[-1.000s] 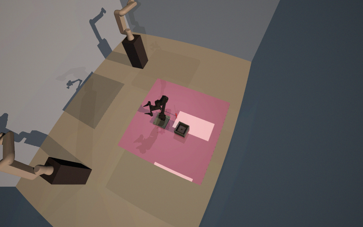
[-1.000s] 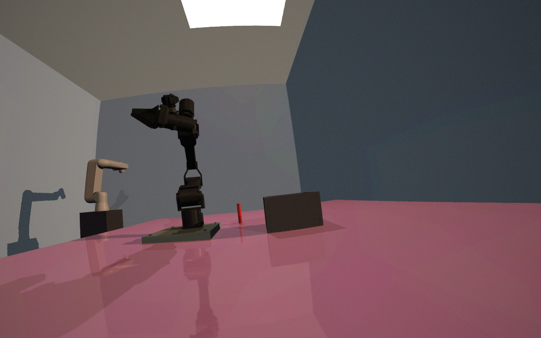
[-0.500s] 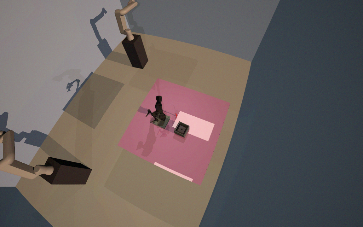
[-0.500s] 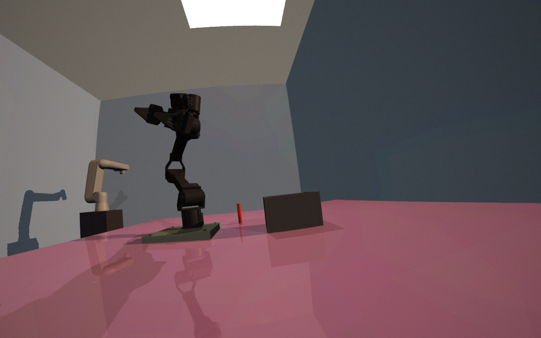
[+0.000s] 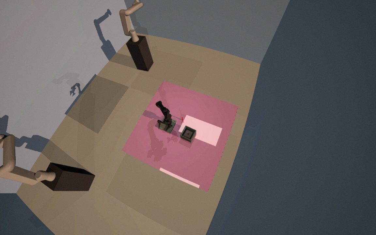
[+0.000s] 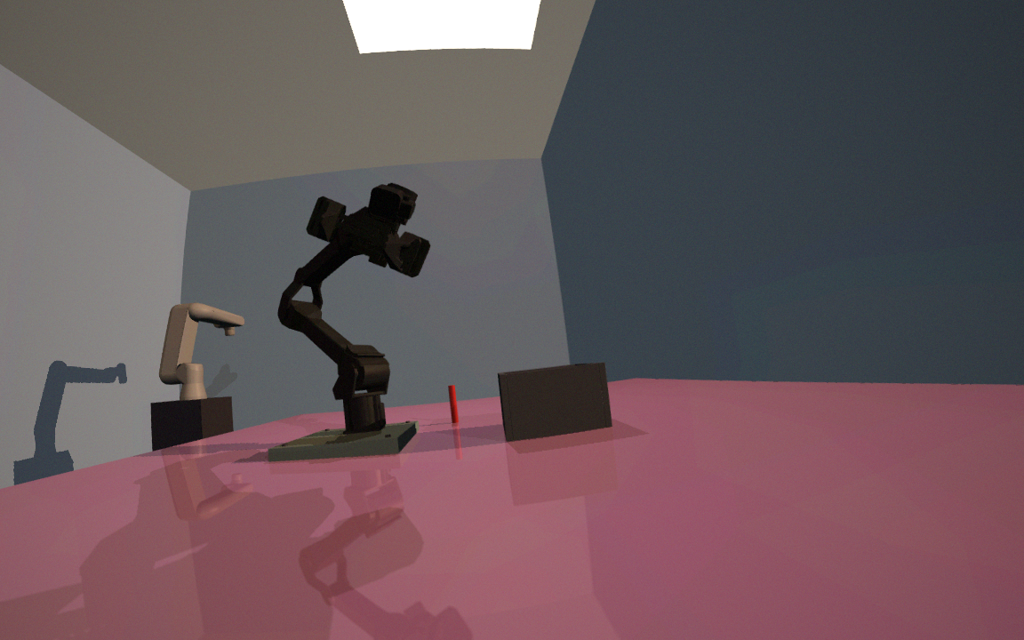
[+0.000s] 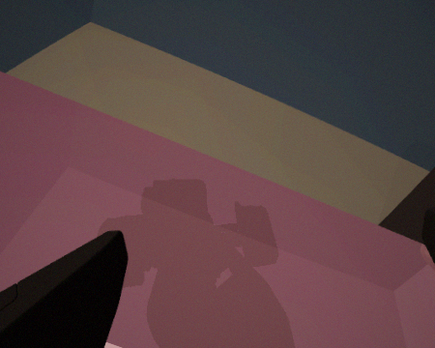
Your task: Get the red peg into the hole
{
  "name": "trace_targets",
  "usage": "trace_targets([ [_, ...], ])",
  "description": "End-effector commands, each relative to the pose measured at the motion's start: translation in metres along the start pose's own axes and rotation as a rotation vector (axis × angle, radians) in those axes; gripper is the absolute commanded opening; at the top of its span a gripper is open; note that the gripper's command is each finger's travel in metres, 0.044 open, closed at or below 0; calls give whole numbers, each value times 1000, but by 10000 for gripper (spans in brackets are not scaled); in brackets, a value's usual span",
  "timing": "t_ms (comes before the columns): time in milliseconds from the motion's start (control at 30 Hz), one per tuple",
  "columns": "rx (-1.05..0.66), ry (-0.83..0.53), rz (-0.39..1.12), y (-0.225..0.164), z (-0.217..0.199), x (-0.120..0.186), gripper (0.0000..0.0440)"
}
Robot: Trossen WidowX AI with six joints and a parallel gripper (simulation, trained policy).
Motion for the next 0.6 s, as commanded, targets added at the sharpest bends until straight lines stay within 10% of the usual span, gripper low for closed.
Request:
trace_targets([
  [0, 21, 132, 23, -1, 26, 5, 440],
  [567, 77, 636, 242, -37, 123, 68, 440],
])
Point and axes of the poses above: the point midway between the two fingers, 35 mm back from their tips, its own x axis back along the fingers, its own z axis across the jaws, y = z × x, the point moved 4 cm from there along x, back along the fingers, and after that the axes turned 8 degrees about -x, right-handed, at the moved point
